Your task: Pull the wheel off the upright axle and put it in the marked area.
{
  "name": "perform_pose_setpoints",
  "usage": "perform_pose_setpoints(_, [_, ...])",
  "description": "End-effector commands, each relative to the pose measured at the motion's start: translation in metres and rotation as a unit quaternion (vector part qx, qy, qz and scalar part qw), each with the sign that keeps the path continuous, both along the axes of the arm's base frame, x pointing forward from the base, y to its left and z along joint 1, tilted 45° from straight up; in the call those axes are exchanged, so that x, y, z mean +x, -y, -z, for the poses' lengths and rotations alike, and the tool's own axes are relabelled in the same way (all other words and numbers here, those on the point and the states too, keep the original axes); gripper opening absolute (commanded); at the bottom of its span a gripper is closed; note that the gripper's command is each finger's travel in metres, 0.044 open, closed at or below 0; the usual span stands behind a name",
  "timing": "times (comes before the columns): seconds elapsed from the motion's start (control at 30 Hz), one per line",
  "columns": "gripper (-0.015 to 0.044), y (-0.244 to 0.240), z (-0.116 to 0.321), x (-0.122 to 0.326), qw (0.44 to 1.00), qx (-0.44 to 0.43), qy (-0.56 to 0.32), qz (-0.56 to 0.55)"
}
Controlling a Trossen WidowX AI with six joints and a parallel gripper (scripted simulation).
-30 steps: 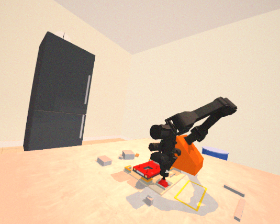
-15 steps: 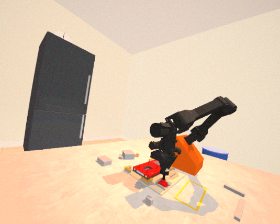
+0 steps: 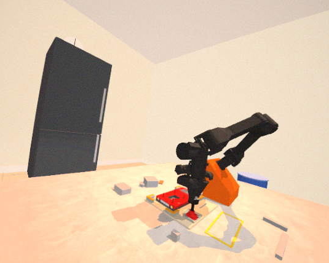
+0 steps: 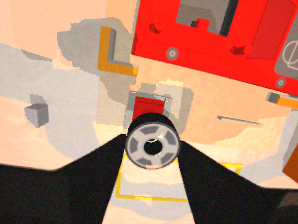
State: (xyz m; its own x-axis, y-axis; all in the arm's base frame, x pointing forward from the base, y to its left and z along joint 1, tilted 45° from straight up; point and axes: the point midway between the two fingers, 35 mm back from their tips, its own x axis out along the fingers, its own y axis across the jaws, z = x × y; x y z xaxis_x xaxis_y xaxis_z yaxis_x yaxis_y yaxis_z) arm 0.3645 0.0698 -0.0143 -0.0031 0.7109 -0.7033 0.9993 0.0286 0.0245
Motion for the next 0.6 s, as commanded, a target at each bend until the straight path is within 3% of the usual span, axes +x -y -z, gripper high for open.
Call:
perform_pose_setpoints(0.0, [0.0,0.001,-0.003,0.001,1.0,-0.001,0.004,-0.001])
perform_pose_setpoints(0.57, [0.0,0.03,-0.027,-0.005,1.0,-0.001,0.004,0.0])
